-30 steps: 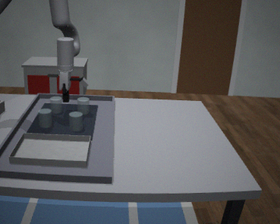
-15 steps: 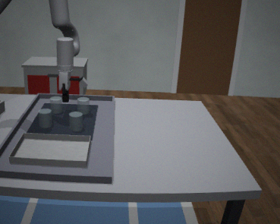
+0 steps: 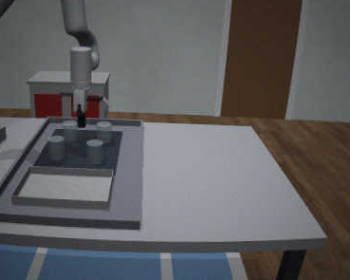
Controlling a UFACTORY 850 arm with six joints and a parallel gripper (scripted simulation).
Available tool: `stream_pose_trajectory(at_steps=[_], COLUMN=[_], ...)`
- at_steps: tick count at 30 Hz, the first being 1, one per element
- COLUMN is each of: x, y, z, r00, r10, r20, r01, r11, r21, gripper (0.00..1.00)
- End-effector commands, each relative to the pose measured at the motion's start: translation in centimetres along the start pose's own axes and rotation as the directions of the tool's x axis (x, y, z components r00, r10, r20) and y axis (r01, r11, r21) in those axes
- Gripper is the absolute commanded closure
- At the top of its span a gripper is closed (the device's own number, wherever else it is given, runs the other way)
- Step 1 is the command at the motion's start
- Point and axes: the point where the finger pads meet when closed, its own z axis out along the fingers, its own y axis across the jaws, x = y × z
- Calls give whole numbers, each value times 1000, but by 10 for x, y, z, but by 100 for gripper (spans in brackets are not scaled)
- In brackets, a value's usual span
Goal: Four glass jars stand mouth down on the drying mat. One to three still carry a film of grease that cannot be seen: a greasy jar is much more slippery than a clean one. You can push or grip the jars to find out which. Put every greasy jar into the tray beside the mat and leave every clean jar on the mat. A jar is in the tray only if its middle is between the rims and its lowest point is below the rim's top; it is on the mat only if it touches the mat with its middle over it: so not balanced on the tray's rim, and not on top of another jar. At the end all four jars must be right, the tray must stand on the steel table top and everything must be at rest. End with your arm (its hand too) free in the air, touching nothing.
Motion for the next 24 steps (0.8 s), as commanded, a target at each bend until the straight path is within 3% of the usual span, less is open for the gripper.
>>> stream_pose_trajectory(at_steps=[1,24], x=[0,-2], y=[0,0], z=[-1,-1], r00=[1000,1000], r10=[0,0], r20=[-2,-2], r01=[0,0], r11=[1000,1000], r21=[0,0], gripper=[100,100])
